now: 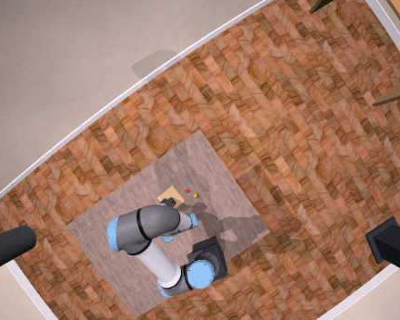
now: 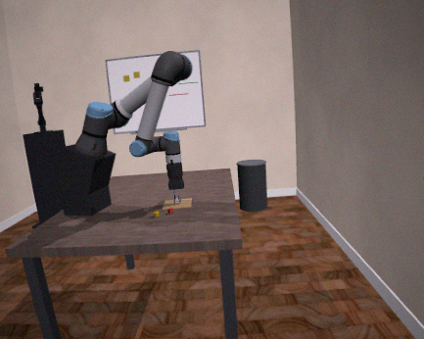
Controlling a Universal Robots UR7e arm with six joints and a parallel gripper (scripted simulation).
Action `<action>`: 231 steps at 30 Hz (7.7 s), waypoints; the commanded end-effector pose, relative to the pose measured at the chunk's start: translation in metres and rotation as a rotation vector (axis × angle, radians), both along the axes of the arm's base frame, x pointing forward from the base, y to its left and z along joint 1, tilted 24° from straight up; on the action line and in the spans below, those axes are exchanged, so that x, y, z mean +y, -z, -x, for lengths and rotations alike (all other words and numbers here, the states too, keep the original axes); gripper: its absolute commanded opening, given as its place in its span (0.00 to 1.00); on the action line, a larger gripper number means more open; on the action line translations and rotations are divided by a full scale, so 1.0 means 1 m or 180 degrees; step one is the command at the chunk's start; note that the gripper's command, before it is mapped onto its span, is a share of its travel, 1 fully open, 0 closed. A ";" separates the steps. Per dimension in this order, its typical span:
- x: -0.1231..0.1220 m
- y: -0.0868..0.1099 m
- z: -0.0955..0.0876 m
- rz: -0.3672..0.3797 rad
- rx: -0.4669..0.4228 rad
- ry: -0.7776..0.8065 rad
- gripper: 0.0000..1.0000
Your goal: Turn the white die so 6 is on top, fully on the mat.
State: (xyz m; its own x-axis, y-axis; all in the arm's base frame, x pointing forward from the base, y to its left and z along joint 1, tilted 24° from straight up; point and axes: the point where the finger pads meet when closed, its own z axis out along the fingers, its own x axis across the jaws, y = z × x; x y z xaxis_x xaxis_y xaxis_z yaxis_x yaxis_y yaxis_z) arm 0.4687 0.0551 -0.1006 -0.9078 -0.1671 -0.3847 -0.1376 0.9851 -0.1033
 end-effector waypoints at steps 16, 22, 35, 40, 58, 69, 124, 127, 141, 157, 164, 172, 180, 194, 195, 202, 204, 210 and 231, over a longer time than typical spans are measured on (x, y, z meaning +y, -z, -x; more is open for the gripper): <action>0.000 0.001 -0.001 0.0000 -0.0004 0.0000 0.40; 0.000 0.002 -0.001 0.0000 -0.0004 0.0000 0.40; 0.000 0.003 -0.002 0.0000 -0.0004 0.0000 0.40; 0.000 0.003 -0.002 0.0000 -0.0004 0.0000 0.40; 0.000 0.003 -0.002 0.0000 -0.0004 0.0000 0.40; 0.000 0.003 -0.002 0.0000 -0.0004 0.0000 0.40; 0.001 -0.018 0.007 0.0000 -0.0004 0.0000 0.70; 0.001 -0.021 0.009 0.0000 -0.0004 0.0000 0.70; 0.003 -0.064 0.027 0.0000 -0.0004 0.0000 0.70; 0.004 -0.079 0.034 0.0000 -0.0004 0.0000 0.70; 0.004 -0.079 0.034 0.0000 -0.0004 0.0000 1.00; 0.004 -0.079 0.034 0.0000 -0.0004 0.0000 1.00; 0.004 -0.079 0.034 0.0000 -0.0004 0.0000 1.00; 0.003 -0.079 0.033 0.0023 -0.0001 -0.0054 1.00; 0.003 -0.079 0.033 0.0029 -0.0001 -0.0068 1.00; 0.003 -0.080 0.032 0.0098 0.0007 -0.0227 1.00; 0.003 -0.080 0.031 0.0127 0.0010 -0.0294 1.00; 0.002 -0.081 0.029 0.0221 0.0020 -0.0511 1.00; 0.001 -0.083 0.018 0.0803 0.0081 -0.1858 1.00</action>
State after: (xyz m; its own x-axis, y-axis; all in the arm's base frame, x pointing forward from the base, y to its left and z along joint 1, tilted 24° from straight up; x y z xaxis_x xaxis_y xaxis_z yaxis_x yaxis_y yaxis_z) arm 0.4478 0.0560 -0.0184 -0.7187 -0.6376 -0.2774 -0.5721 0.7690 -0.2852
